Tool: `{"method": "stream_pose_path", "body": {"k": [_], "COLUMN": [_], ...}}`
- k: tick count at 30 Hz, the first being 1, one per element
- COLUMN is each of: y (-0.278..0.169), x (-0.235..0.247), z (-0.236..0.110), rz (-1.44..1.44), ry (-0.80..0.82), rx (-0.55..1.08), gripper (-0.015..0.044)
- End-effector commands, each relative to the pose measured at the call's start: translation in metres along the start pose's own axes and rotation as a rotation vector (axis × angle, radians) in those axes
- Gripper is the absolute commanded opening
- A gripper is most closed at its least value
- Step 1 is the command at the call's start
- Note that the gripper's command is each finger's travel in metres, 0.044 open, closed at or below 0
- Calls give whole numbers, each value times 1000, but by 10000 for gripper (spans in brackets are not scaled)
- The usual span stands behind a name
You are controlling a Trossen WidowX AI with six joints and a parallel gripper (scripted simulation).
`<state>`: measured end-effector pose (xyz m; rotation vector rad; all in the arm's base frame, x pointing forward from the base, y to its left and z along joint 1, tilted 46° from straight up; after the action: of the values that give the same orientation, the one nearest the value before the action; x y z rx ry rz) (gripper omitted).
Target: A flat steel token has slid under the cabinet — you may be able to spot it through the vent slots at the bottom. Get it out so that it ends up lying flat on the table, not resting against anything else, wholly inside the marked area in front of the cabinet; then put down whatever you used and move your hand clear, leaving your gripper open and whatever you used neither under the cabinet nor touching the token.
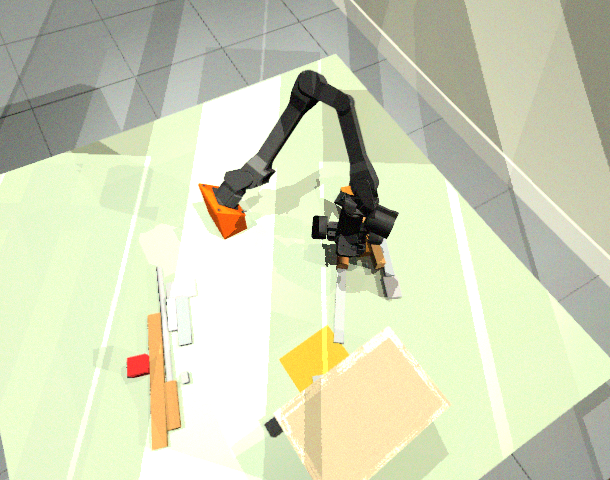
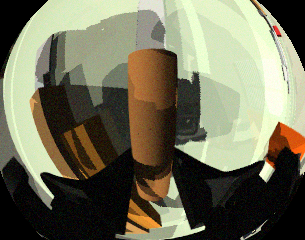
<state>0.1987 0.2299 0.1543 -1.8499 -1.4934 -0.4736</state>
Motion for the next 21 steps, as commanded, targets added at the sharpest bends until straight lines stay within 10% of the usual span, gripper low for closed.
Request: {"method": "stream_pose_path", "body": {"k": [1,21], "y": [6,28], "x": [0,-4], "z": [-1,-1], "rz": [0,-1], "ry": [1,1], "rx": [-2,-3], "gripper": [0,0]}}
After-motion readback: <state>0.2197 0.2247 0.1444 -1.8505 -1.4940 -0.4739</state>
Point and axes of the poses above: the point midway between the two fingers, 35 mm back from their tips, its own z axis out along the fingers, its own x axis across the jaws, y = z × x, the point moved 3 cm from there along -z, back along the fingers, and after that the axes turned 12 degrees about -z, right-handed, at the moved point
